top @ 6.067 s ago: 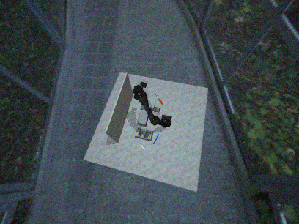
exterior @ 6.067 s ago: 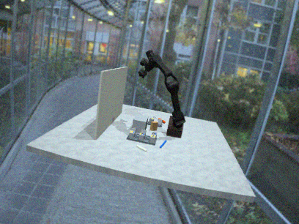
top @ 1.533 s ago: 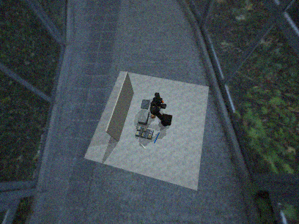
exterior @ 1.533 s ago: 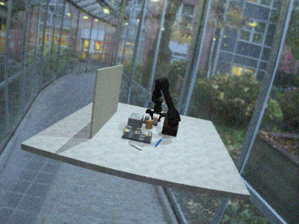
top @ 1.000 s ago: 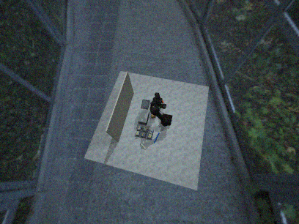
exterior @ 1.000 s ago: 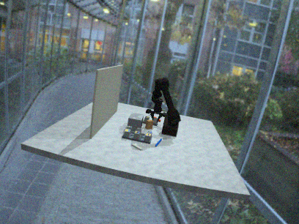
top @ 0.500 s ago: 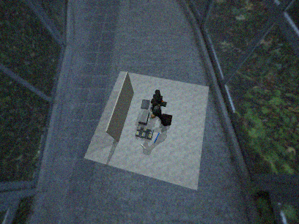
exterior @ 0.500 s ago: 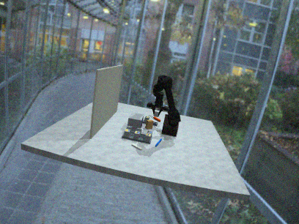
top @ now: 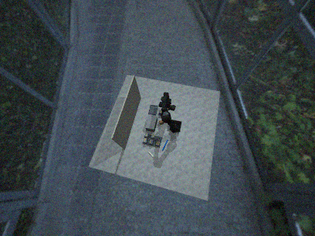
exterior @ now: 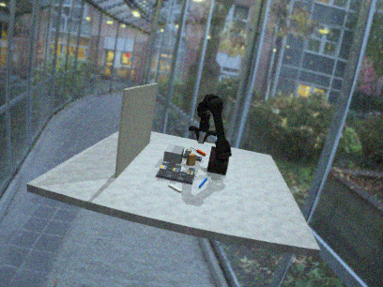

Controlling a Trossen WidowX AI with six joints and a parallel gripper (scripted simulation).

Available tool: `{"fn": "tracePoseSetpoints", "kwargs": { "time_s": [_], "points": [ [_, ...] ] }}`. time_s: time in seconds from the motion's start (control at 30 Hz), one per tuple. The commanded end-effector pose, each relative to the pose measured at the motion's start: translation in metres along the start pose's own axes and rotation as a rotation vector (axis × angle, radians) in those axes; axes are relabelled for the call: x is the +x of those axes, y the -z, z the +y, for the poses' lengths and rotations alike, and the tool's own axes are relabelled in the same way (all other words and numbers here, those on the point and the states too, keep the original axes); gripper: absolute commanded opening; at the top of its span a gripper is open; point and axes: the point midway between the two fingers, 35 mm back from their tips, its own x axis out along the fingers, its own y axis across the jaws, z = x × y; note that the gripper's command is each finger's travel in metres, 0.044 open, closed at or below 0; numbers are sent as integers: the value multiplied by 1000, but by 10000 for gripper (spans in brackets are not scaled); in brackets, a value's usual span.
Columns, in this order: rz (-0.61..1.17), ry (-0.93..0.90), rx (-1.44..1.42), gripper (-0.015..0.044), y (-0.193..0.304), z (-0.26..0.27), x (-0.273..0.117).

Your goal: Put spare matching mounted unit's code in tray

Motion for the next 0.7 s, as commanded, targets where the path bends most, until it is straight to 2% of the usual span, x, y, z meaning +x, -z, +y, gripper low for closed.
{"fn": "tracePoseSetpoints", "kwargs": {
  "time_s": [0.0, 0.23, 0.67],
  "points": [
    [-11, -3, -8, 0, -2, 2, -21],
    [-11, 0, -10, 0, 0, 2, -52],
    [-18, -3, -9, 0, -8, 36, -61]
  ]
}}
